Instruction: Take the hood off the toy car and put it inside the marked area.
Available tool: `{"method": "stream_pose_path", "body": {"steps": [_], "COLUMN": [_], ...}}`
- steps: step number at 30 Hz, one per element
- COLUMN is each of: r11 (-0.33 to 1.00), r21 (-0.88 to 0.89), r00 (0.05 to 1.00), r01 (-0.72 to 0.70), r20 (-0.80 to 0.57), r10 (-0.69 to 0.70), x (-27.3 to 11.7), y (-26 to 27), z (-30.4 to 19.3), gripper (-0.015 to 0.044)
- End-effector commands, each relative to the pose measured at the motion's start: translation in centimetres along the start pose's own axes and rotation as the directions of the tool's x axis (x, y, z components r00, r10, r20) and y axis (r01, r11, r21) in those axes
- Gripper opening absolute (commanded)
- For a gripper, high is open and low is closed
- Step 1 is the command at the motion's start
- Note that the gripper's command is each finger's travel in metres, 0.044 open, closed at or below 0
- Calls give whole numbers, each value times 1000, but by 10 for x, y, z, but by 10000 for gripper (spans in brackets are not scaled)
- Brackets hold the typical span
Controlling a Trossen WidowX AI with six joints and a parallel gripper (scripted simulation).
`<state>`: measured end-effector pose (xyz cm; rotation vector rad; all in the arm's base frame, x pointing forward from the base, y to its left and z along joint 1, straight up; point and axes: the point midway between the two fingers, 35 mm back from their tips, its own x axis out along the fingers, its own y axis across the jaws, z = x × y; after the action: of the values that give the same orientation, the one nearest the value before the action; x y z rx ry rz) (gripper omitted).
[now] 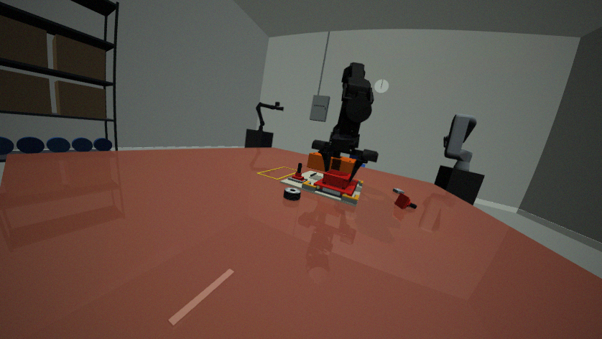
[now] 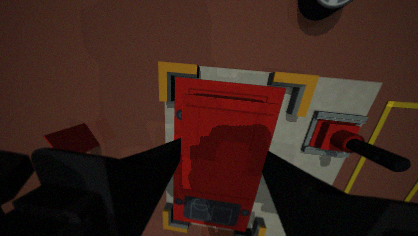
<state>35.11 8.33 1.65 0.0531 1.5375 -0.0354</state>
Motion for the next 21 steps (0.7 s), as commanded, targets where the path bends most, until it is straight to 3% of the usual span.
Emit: {"method": "stream_pose_path", "body": {"steps": [1, 21], "r11": [1000, 1000], "r21": [0, 0], "r00": [1000, 1000], "r01": [-1, -1], "r20": [3, 3], "r10": [1, 1], "x": [-5, -18], "y": [0, 0], "z": [1, 1], "gripper": [0, 0]}}
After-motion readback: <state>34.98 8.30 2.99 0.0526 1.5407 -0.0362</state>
